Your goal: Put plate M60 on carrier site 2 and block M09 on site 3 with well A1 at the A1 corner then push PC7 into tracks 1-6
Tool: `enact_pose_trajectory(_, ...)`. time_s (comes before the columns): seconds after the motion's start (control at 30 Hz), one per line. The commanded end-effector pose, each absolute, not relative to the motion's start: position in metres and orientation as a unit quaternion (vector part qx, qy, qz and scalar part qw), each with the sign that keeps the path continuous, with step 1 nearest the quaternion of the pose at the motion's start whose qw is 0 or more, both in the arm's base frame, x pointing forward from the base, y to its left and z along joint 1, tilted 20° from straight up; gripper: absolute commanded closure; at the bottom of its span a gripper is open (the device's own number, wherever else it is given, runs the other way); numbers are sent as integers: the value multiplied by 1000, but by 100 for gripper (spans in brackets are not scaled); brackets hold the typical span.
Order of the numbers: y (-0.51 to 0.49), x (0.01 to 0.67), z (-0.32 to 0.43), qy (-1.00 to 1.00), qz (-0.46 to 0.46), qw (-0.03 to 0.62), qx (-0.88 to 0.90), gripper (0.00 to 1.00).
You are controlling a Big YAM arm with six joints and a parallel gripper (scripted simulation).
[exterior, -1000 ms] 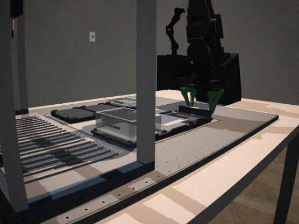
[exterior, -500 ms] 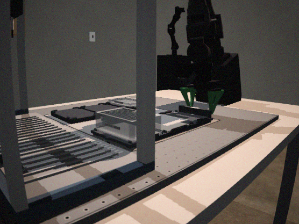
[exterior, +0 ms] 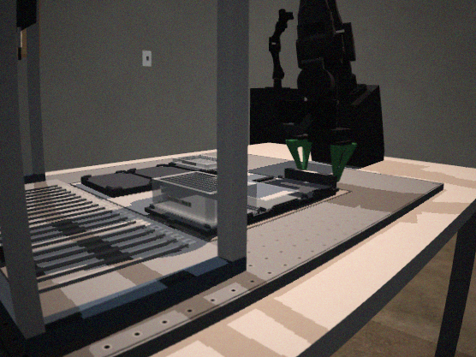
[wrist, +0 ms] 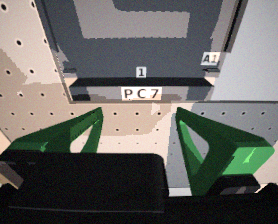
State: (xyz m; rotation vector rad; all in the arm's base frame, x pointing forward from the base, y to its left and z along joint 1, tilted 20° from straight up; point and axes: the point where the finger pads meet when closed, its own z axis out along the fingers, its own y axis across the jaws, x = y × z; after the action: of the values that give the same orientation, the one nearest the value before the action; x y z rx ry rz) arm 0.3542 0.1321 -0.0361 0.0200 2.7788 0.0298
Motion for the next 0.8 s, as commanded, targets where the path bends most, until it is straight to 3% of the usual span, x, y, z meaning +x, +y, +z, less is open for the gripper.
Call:
enact_pose_trajectory(0.0, 130, 362, -37, 983, 11, 181, 7, 20)
enact_pose_trajectory(0.77, 128, 368, -35, 984, 8, 176, 7, 20)
